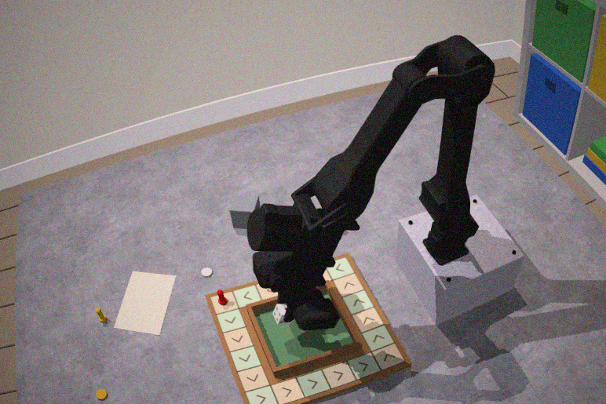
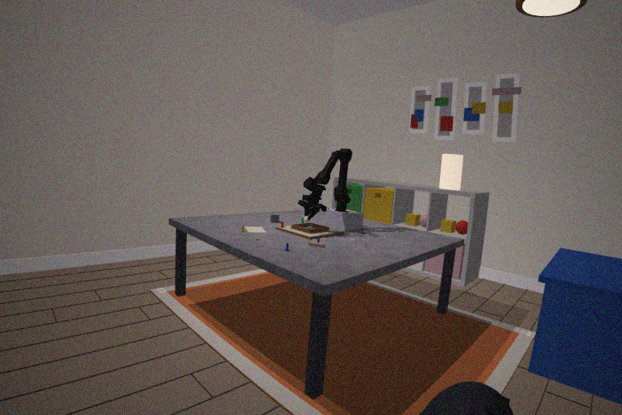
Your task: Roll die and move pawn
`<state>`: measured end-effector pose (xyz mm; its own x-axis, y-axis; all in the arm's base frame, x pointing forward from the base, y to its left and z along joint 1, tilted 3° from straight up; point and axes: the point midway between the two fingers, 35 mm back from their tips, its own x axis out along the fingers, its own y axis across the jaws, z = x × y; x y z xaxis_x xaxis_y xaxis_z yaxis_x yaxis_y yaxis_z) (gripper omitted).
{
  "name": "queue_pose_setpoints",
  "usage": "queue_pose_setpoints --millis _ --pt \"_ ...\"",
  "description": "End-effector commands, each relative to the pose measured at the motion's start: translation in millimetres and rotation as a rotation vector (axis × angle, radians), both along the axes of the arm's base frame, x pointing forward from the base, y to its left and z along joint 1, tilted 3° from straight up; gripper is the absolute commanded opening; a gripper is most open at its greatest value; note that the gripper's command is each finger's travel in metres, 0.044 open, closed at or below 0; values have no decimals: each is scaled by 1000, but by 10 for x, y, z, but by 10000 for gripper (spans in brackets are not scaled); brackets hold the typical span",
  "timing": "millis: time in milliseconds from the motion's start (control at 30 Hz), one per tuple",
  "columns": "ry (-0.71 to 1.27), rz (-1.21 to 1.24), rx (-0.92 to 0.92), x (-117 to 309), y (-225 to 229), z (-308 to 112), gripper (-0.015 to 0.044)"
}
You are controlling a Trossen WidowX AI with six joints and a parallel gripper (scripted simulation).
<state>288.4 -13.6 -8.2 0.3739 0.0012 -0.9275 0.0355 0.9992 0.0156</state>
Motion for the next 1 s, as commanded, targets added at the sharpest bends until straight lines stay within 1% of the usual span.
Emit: queue_pose_setpoints --millis 0,333,500,833,967 --pt "-121 -7 1 5 5 -29 0" --pt "-437 -11 -12 -2 -1 -49 0" --pt "-443 -11 -12 -15 1 -12 0" --pt "-442 -11 -12 -278 25 402 0" --pt "-441 -11 -12 -374 32 481 0"
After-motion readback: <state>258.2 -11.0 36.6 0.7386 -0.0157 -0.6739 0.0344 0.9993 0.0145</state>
